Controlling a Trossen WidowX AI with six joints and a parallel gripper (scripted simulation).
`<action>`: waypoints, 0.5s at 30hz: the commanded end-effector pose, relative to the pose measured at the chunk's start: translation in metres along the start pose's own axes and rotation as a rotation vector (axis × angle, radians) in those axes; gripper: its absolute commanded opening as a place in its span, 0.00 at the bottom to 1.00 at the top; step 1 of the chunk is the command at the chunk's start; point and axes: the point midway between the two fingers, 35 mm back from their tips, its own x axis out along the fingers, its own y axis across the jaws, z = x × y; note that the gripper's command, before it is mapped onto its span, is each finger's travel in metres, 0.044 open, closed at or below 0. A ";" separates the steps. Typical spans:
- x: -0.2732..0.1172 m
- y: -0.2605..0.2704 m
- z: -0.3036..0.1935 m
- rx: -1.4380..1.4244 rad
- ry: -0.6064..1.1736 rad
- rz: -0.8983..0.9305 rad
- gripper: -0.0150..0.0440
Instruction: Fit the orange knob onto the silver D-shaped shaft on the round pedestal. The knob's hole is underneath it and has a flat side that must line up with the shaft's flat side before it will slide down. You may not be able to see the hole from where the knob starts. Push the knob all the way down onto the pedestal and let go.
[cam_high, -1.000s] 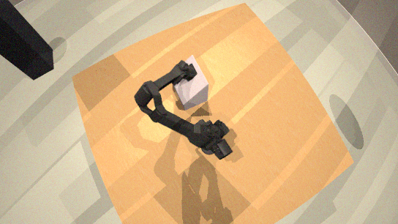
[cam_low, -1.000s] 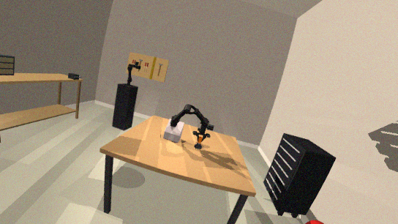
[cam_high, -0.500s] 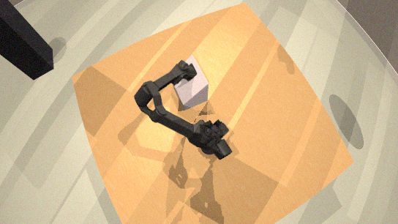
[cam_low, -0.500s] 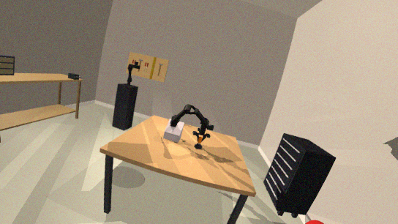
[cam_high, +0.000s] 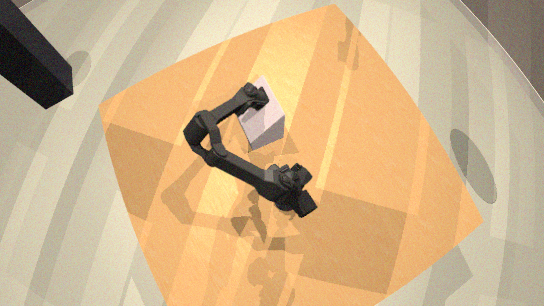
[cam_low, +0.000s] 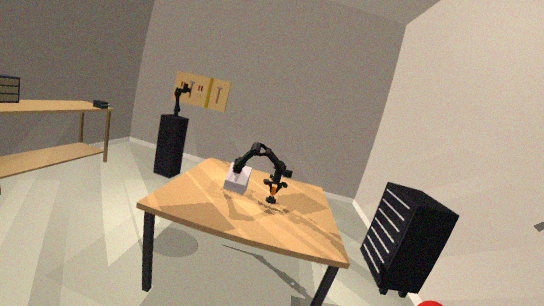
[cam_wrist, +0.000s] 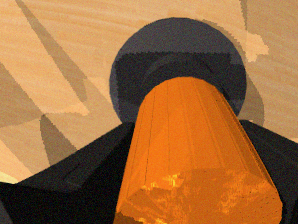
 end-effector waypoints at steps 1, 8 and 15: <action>-0.001 -0.001 0.001 -0.125 0.001 -0.001 0.25; 0.002 -0.001 0.002 -0.167 0.001 -0.001 0.25; 0.003 0.000 0.000 -0.167 0.001 -0.001 0.25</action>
